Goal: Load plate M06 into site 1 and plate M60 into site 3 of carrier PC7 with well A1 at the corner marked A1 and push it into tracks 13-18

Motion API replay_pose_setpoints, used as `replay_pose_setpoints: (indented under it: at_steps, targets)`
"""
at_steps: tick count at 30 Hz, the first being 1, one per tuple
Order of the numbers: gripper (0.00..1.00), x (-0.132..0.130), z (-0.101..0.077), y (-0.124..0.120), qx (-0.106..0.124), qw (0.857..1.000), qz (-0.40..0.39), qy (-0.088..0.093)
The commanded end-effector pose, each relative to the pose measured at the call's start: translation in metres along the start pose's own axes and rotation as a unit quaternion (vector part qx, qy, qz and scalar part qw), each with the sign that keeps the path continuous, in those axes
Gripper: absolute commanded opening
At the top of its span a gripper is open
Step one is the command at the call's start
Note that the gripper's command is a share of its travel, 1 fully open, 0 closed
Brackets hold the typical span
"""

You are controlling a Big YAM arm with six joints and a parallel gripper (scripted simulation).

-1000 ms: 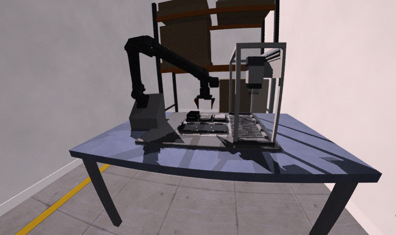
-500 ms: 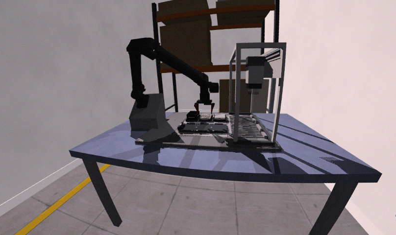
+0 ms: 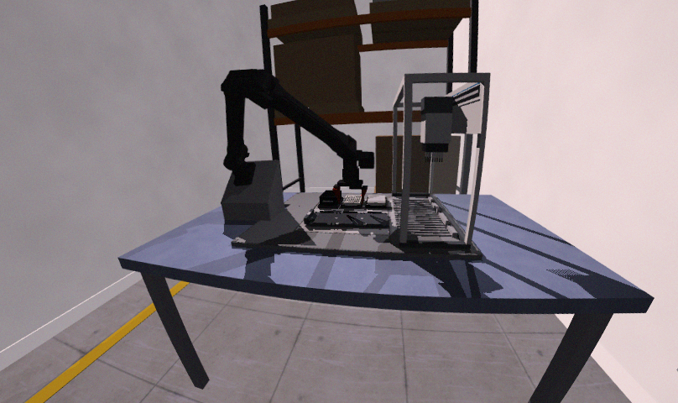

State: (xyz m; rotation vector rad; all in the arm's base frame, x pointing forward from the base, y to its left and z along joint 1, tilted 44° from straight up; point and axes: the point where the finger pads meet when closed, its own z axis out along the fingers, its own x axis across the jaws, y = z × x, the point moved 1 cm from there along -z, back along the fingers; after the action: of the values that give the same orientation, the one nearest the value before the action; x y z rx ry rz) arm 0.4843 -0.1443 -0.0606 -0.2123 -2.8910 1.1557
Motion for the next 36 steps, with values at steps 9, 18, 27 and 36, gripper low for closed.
replay_pose_setpoints:
  at_steps: [9,18,27,36]
  targets:
    - [1.00,-0.018,-0.005,0.002,-0.002,0.999,-0.002,-0.034]
    - [1.00,-0.010,0.027,-0.001,0.000,1.000,0.001,-0.010]
    - [1.00,-0.009,0.038,-0.002,0.000,1.000,0.001,-0.008]
    - [1.00,-0.020,0.017,0.005,-0.002,0.999,-0.002,-0.032]
